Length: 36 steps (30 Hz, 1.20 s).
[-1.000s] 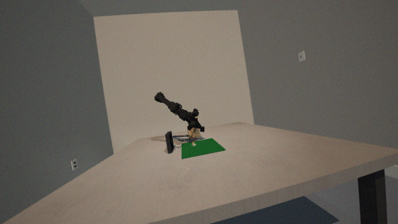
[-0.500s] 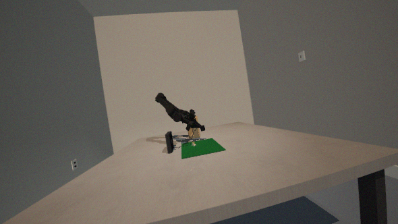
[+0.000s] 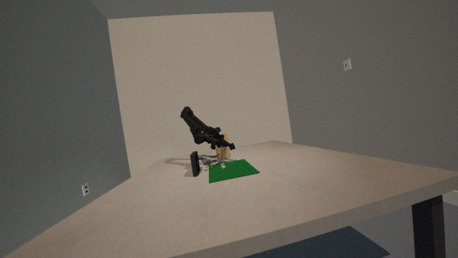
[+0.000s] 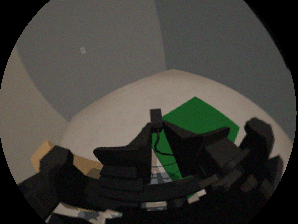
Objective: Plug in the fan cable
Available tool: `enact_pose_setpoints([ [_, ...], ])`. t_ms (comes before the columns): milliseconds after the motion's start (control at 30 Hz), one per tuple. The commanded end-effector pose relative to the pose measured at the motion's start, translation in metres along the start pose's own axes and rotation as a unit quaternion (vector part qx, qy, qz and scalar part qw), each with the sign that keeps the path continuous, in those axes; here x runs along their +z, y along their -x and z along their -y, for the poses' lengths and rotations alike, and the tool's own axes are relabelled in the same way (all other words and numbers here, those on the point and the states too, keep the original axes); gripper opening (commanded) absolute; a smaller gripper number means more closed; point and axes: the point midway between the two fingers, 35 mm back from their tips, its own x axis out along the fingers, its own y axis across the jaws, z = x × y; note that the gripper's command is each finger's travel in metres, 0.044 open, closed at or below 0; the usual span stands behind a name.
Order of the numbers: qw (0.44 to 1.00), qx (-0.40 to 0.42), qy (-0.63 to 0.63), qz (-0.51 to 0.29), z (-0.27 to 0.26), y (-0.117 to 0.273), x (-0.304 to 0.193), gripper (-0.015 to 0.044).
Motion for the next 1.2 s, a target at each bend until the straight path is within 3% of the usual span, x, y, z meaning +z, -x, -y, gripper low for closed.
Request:
enact_pose_setpoints([
  [0, 0.999, -0.022, 0.017, 0.022, 0.001, 0.003, 0.001, 0.0],
  [267, 0.998, -0.047, 0.036, 0.037, 0.004, 0.006, 0.002, 0.0],
  [1167, 0.996, -0.04, 0.026, -0.079, 0.001, 0.002, 0.02, 0.0],
])
